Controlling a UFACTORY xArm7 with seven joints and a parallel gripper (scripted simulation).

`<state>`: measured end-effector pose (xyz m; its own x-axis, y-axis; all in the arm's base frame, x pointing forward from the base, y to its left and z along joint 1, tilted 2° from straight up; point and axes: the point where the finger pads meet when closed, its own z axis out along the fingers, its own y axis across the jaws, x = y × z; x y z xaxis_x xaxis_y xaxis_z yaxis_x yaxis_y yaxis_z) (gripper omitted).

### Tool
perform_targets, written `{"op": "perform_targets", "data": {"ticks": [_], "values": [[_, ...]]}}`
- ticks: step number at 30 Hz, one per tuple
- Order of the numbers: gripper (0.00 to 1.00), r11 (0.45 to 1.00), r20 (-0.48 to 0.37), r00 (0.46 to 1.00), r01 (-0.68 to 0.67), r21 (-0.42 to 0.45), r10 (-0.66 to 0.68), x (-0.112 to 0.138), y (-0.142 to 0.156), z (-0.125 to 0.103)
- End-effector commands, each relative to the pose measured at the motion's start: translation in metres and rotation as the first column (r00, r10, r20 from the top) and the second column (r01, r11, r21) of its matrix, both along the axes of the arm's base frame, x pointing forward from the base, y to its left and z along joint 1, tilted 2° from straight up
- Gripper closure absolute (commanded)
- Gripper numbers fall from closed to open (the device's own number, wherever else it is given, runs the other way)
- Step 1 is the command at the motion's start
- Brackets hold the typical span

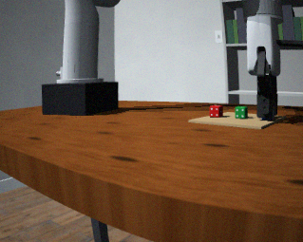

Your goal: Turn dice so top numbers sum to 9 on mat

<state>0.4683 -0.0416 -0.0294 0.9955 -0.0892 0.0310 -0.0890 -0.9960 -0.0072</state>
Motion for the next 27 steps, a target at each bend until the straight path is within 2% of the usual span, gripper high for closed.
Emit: {"op": "perform_targets", "data": {"ticks": [1, 4, 17, 26, 27], "values": [[0.64, 1.0, 0.005, 1.0, 0.0, -0.001, 0.0, 0.002, 0.0, 0.013], [0.64, 1.0, 0.005, 1.0, 0.0, -0.001, 0.0, 0.001, 0.0, 0.017], [0.64, 1.0, 0.005, 1.0, 0.0, -0.001, 0.0, -0.001, -0.001, 0.08], [0.64, 1.0, 0.005, 1.0, 0.0, -0.001, 0.0, -0.001, -0.001, 0.088], [0.0, 1.0, 0.005, 1.0, 0.0, -0.001, 0.0, -0.001, -0.001, 0.088]]}}
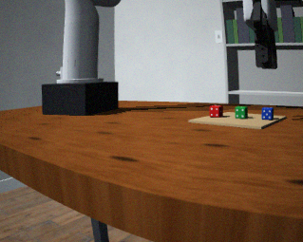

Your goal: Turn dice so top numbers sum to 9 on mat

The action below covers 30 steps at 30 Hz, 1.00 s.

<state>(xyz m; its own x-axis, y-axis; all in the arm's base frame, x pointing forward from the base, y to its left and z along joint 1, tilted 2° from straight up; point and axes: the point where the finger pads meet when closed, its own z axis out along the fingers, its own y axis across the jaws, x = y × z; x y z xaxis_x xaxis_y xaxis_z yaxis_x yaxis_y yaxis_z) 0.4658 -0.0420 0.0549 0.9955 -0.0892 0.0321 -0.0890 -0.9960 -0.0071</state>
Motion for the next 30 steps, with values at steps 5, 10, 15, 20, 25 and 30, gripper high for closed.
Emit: {"op": "perform_targets", "data": {"ticks": [5, 10, 15, 20, 25, 30], "values": [[0.0, 1.0, 0.004, 1.0, 0.0, 0.0, 0.0, 0.001, 0.0, 0.004], [0.0, 1.0, 0.004, 1.0, 0.0, 0.0, 0.0, 0.001, 0.0, 0.004], [0.0, 1.0, 0.004, 1.0, 0.0, 0.0, 0.0, 0.001, 0.0, 0.004], [0.0, 1.0, 0.004, 1.0, 0.0, 0.0, 0.0, 0.001, 0.0, 0.004], [0.0, 1.0, 0.004, 1.0, 0.0, 0.0, 0.0, 0.001, 0.0, 0.009], [0.0, 1.0, 0.004, 1.0, 0.0, 0.0, 0.0, 0.001, 0.0, 0.018]]}}
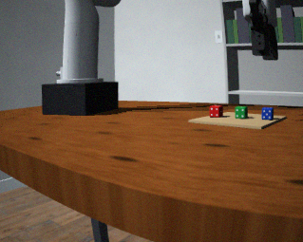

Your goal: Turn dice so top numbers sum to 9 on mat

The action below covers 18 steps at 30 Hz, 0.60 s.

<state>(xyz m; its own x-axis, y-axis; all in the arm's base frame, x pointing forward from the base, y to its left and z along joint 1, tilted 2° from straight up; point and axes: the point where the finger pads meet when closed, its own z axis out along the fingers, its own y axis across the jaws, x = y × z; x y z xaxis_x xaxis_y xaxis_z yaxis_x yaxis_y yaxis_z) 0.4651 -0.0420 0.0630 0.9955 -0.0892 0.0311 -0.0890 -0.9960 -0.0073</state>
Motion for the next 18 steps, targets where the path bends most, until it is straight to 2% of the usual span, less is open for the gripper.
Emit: {"op": "perform_targets", "data": {"ticks": [1, 12, 18], "values": [[0.0, 1.0, 0.005, 1.0, 0.0, -0.001, 0.0, 0.001, 0.0, 0.014], [0.0, 1.0, 0.005, 1.0, 0.0, -0.001, 0.0, -0.001, 0.0, 0.066], [0.0, 1.0, 0.005, 1.0, 0.0, -0.001, 0.0, -0.001, -0.001, 0.076]]}}
